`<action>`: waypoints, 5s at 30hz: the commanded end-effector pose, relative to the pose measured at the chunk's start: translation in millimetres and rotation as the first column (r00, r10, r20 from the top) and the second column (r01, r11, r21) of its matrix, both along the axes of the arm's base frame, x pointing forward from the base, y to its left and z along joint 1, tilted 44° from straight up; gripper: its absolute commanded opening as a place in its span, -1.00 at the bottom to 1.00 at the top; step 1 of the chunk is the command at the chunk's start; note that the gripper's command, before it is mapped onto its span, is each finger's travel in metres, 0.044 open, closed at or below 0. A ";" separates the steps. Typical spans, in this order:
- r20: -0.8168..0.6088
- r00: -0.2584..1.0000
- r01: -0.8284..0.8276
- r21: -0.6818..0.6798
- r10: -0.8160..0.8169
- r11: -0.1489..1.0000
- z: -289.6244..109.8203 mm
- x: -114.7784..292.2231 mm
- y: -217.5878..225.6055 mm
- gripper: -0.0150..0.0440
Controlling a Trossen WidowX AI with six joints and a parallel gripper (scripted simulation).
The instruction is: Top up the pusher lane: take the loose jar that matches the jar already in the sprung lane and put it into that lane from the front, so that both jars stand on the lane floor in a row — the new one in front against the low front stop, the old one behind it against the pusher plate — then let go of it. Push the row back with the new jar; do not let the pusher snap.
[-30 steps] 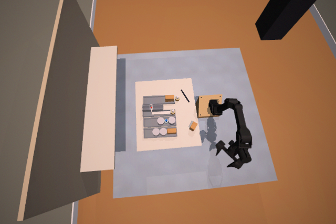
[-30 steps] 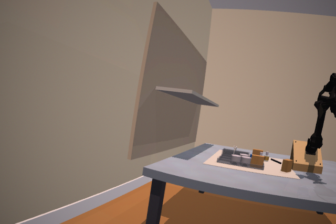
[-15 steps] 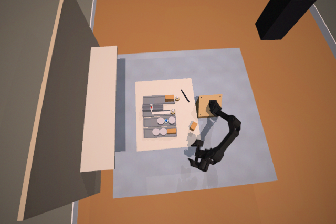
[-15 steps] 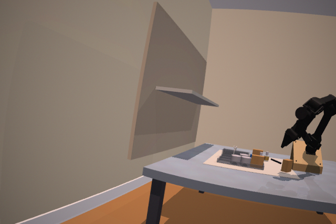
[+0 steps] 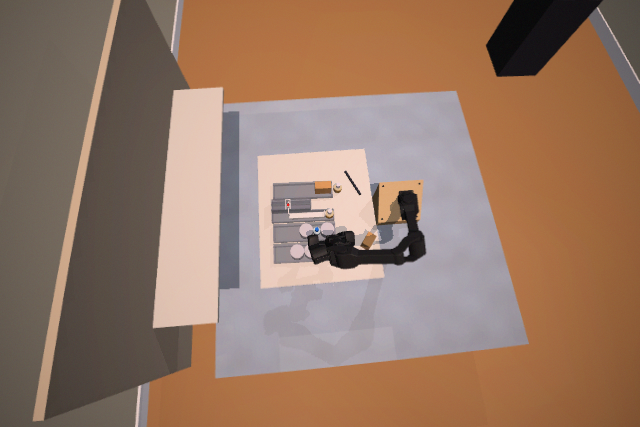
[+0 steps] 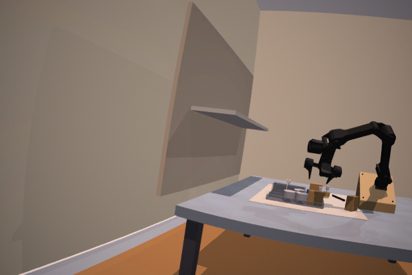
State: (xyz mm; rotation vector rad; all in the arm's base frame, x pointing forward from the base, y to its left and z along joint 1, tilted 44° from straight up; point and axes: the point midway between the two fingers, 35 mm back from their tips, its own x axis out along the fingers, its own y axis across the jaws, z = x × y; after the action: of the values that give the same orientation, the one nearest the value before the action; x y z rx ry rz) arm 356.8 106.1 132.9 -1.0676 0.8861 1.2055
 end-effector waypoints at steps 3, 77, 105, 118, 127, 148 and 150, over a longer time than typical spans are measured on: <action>-0.306 0.875 0.409 0.056 -0.375 0.911 -74.0 1.9 -72.7 1.00; -0.799 0.013 0.960 -0.158 -0.601 0.230 -250.8 -68.0 -133.1 0.06; -0.796 0.012 0.960 -0.160 -0.606 0.229 -177.9 -76.2 -211.7 -0.49; -0.788 -0.007 0.962 -0.174 -0.615 0.211 -150.9 -59.9 -145.6 -0.49; -0.797 -0.017 0.962 -0.178 -0.604 0.208 -130.5 -60.7 -91.6 -0.49; -0.802 -0.019 0.961 -0.179 -0.597 0.209 -142.7 -62.7 -59.8 -0.49; -0.802 -0.019 0.961 -0.179 -0.597 0.209 -142.7 -61.9 -59.8 -0.49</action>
State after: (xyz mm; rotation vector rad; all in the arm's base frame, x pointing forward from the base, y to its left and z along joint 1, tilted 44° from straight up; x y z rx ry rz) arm 293.9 45.1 -9.7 0.5975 1.4847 0.5938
